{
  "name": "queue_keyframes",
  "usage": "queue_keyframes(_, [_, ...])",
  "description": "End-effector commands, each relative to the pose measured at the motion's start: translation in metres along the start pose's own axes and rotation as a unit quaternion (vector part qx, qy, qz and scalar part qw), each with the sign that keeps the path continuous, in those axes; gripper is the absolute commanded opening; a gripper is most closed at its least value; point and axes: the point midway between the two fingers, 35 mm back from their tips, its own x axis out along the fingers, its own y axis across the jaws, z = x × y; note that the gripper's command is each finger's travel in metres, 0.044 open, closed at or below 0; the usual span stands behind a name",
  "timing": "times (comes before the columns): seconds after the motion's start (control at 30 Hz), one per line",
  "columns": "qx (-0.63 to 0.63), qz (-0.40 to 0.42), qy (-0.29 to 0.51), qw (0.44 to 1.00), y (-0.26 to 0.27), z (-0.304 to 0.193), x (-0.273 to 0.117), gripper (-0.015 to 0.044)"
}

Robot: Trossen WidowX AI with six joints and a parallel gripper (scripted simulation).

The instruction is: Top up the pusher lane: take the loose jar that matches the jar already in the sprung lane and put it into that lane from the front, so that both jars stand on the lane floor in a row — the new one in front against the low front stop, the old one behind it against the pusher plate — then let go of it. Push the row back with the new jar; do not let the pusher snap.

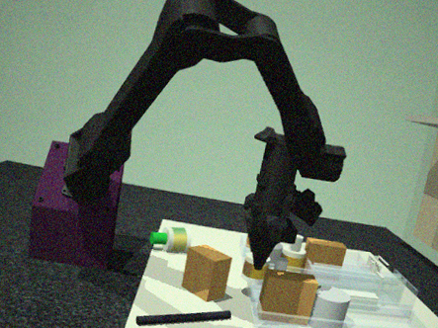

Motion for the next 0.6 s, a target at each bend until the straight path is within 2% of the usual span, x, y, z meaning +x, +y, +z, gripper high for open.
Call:
queue_keyframes(0.0, [0.005, 0.0, -0.009, 1.0, -0.0014, 0.0081, -0.0027, 0.0])
queue_keyframes(0.57, [0.005, 0.0, -0.009, 1.0, -0.0019, 0.0137, -0.004, 0.0])
